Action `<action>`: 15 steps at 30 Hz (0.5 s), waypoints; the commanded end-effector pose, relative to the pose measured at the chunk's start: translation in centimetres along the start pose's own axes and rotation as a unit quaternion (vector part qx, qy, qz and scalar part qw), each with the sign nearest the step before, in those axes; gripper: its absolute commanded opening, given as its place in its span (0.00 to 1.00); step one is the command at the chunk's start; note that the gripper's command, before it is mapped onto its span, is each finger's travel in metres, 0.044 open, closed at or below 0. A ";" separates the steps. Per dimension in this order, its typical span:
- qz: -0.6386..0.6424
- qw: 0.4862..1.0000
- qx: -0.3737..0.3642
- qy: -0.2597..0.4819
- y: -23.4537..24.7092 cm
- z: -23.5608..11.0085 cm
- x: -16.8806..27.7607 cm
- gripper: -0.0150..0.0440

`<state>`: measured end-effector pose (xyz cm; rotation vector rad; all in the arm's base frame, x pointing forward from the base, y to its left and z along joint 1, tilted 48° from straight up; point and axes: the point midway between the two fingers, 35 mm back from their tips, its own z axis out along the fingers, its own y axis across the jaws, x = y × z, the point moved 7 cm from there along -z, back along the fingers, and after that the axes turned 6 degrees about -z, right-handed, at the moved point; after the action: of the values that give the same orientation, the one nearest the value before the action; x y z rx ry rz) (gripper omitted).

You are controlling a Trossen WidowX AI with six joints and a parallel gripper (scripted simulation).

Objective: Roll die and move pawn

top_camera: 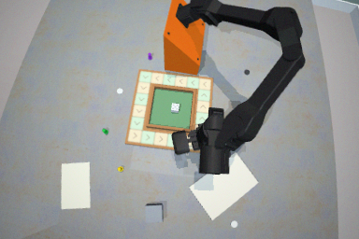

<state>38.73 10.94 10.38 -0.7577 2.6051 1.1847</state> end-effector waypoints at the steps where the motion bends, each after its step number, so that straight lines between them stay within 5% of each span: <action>1: 0.007 1.000 -0.001 -0.003 0.5 0.1 0.1 0.25; 15: 0.007 1.000 -0.002 -0.004 0.5 3.7 0.0 0.25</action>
<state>38.21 13.96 8.45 -0.7490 2.6028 1.2006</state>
